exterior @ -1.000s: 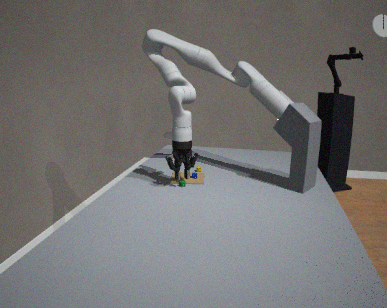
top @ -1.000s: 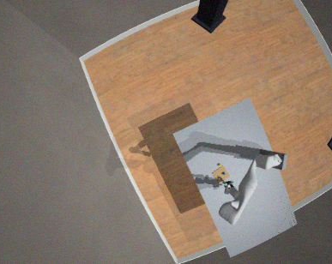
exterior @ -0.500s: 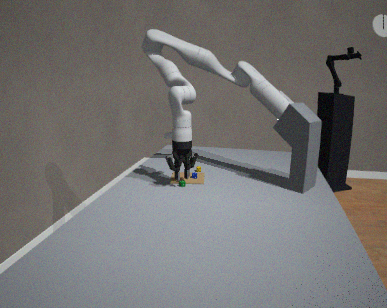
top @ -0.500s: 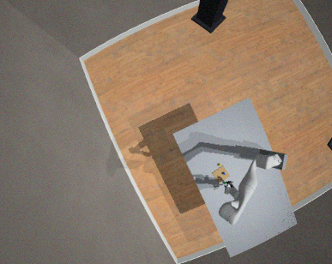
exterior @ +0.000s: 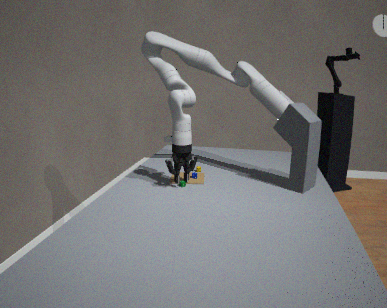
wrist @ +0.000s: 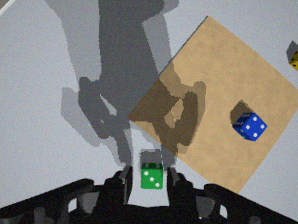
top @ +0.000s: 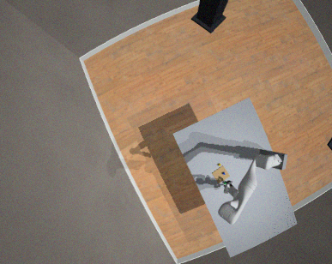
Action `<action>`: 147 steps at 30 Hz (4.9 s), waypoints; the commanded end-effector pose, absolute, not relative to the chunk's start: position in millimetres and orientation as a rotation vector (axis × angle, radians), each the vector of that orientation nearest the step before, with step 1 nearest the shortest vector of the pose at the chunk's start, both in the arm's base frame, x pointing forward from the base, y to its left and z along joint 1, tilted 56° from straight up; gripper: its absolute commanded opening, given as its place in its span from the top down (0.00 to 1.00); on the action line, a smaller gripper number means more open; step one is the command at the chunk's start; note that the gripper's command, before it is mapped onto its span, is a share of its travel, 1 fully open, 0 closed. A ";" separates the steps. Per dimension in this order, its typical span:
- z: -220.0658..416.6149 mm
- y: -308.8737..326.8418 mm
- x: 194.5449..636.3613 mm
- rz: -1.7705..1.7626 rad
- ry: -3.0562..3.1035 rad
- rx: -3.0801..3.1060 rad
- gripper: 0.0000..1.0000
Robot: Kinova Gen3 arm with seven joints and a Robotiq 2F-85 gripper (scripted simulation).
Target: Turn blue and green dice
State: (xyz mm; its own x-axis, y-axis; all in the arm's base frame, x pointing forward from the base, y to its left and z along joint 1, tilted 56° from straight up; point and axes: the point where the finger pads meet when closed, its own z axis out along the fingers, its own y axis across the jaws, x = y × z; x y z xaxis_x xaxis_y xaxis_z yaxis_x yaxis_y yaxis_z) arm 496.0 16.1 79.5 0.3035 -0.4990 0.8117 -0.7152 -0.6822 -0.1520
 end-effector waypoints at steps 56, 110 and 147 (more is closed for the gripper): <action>73.9 10.2 500.8 1.316 -1.112 2.330 0.85; 125.9 59.7 443.0 1.316 -1.112 2.330 0.85; 115.9 78.6 447.9 1.162 -0.595 2.387 0.85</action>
